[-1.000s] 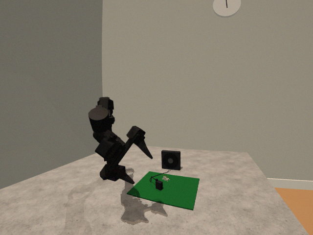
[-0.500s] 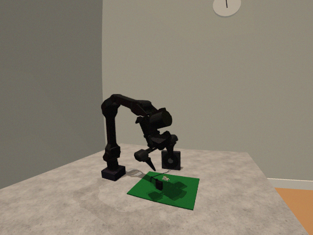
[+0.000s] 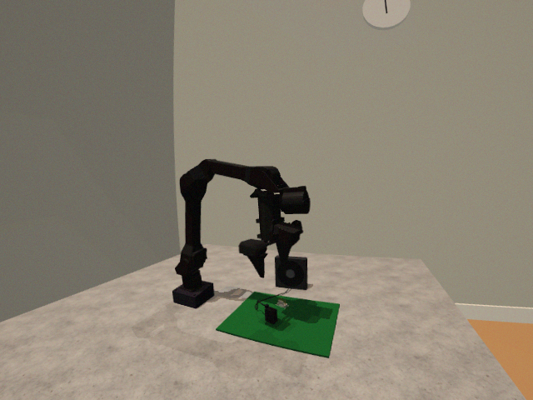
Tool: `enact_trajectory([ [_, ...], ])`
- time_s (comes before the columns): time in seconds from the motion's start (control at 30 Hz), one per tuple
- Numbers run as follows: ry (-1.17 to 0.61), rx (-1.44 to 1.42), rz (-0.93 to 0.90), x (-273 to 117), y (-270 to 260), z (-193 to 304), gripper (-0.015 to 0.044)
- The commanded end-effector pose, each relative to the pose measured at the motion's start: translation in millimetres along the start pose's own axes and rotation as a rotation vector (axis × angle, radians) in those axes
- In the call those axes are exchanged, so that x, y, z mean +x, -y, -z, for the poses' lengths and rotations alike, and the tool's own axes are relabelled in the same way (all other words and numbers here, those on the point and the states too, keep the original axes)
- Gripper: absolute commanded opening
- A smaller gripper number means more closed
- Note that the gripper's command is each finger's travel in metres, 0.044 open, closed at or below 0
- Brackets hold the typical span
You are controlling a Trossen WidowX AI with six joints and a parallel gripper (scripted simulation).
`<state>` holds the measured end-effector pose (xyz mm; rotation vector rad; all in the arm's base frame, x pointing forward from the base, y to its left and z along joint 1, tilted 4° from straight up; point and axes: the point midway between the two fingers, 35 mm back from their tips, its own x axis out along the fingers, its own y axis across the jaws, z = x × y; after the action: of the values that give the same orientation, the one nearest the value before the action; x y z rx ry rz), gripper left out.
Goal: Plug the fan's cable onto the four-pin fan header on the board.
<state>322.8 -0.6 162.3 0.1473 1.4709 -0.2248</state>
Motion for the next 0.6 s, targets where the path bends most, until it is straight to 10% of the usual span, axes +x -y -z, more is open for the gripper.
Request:
enact_trajectory([
  [0.0, -0.026, -0.007, 0.012, 34, 1, 2, 0.0440],
  [0.57, -0.027, -0.007, 0.013, 101, 3, 7, 0.0440],
])
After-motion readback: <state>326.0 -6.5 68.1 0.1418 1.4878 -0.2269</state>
